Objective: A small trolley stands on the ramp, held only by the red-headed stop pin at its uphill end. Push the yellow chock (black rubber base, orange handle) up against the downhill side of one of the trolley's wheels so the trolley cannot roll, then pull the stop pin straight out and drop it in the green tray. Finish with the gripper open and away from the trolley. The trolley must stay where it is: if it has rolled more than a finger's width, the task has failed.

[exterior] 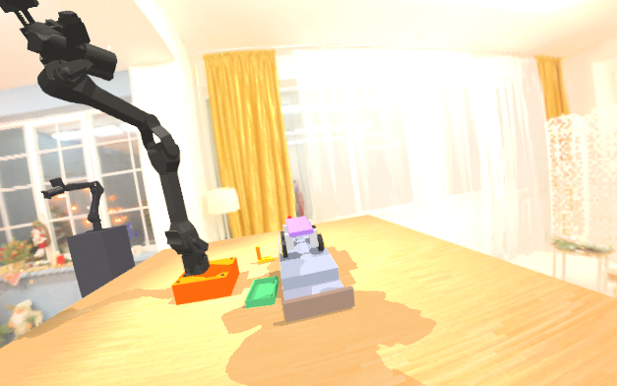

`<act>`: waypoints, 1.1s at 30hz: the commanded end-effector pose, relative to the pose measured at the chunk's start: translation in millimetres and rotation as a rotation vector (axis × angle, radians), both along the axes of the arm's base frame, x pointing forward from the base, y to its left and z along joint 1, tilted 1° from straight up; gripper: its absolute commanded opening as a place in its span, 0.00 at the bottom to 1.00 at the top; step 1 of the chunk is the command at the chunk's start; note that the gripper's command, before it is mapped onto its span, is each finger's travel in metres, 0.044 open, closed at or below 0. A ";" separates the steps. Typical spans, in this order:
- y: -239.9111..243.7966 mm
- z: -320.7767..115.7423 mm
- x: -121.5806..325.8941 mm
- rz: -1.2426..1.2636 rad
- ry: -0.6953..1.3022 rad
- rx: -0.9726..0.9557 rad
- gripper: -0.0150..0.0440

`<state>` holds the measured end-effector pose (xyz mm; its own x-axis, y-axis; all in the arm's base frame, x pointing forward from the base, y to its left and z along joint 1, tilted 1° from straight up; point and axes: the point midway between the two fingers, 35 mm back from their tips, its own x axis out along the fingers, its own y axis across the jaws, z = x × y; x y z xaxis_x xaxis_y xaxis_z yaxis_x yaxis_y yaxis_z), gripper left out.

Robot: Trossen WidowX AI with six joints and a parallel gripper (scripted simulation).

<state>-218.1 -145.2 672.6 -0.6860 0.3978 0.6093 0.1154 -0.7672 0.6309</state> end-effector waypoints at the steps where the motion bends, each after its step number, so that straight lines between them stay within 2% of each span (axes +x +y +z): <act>1: -0.4 0.0 0.2 0.002 -0.001 0.001 0.89; 8: -28.8 0.6 15.2 0.107 -0.031 0.045 0.58; 21: -119.0 -7.2 66.4 0.496 0.018 0.141 0.58; 33: -199.8 -32.4 158.6 0.998 0.024 0.231 0.58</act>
<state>-85.4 -329.4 647.4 -0.6760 -0.3837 0.6291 0.7252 -0.4979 0.4756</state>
